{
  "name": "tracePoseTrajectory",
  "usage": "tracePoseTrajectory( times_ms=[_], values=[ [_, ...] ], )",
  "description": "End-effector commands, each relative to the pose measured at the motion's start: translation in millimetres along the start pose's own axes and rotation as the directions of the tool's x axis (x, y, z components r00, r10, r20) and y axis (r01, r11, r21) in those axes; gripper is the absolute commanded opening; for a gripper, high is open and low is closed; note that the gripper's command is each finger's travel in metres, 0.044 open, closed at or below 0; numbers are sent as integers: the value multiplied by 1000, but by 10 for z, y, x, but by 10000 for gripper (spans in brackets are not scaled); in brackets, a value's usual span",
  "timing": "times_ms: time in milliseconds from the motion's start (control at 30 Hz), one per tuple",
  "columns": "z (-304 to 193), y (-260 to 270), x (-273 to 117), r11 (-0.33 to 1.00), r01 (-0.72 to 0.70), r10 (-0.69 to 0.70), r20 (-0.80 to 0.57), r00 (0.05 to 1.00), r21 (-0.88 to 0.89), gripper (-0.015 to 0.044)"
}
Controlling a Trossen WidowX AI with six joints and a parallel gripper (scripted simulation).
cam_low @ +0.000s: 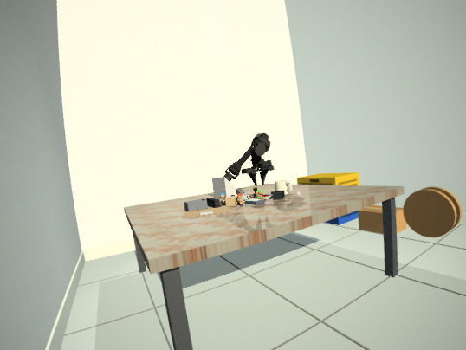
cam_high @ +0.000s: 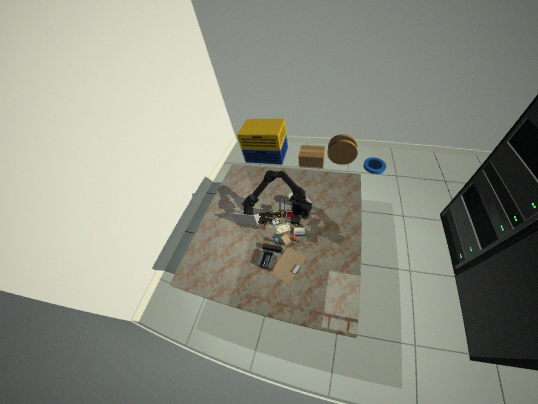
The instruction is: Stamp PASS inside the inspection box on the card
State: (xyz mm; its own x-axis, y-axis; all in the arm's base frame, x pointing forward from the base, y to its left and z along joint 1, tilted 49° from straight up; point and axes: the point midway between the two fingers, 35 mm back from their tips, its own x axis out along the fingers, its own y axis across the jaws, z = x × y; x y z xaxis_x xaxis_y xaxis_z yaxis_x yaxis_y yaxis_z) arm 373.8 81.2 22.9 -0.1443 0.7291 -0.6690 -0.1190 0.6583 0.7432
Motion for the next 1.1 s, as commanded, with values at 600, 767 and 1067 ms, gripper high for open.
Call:
tracePoseTrajectory(
  times_ms=[600, 767, 1067],
  values=[
    [-6, 6, 409, 1000, -9, 9, -11, 1000, 10, 212],
    [-8, 10, 489, 1000, -10, 10, -11, 1000, 10, 212],
    [-17, 19, 632, 1000, -11, 12, -12, 1000, 10, 212]
  ],
)
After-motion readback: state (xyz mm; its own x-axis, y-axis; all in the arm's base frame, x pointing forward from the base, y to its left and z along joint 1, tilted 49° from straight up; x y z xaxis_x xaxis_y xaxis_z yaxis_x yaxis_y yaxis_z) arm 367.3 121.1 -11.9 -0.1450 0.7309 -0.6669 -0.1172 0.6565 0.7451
